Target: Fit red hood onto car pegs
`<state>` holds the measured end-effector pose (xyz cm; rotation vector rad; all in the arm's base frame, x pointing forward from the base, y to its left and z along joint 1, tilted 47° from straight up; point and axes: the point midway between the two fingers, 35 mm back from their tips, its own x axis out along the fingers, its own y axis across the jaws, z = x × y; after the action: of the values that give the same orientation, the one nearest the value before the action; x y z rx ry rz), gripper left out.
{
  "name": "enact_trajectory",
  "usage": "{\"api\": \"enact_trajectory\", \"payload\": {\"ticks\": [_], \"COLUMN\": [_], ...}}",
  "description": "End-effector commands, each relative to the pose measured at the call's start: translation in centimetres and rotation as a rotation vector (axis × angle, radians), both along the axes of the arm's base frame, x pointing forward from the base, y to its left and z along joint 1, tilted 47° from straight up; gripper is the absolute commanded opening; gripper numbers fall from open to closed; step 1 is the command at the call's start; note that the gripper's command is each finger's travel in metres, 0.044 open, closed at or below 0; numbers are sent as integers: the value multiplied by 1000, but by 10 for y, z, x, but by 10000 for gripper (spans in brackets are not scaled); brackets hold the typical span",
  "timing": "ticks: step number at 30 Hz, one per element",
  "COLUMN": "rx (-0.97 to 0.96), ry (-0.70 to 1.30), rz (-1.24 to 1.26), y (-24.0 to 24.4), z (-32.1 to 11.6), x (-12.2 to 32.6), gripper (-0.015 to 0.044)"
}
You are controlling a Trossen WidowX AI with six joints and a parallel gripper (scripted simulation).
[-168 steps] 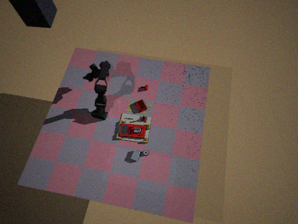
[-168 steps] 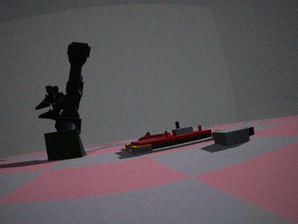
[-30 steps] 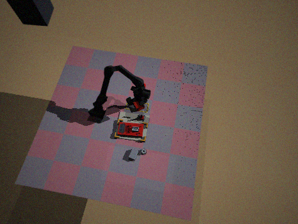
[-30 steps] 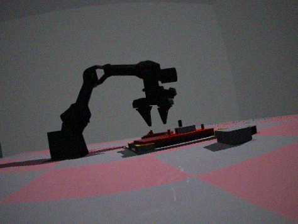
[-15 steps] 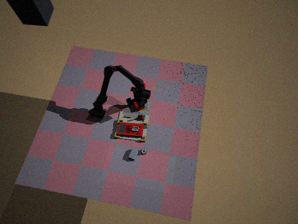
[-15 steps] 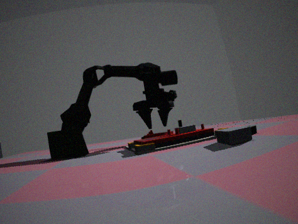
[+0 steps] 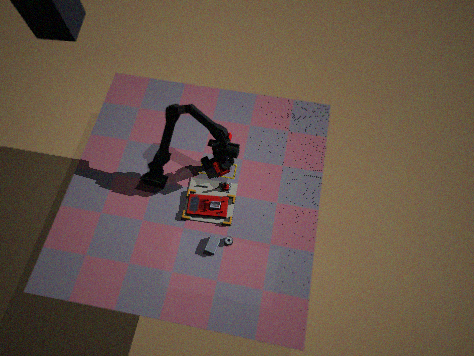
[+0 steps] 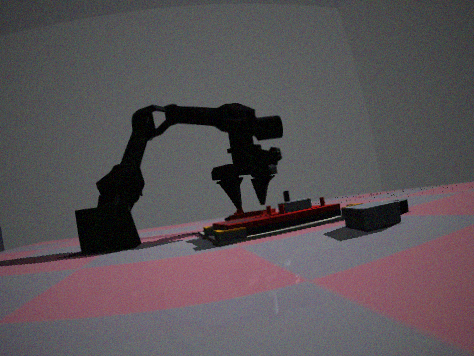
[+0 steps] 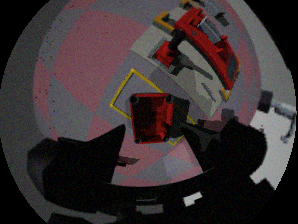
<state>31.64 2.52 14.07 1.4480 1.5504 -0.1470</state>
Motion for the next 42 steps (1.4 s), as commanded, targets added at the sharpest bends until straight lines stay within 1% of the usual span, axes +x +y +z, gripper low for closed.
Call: {"api": "enact_trajectory", "payload": {"ticks": [1,42], "rx": [6,7], "ry": [0,-1], "rz": [-3,-3], "y": [2,16], "z": [-1,-14], "x": [0,4], "gripper": [440,440]}}
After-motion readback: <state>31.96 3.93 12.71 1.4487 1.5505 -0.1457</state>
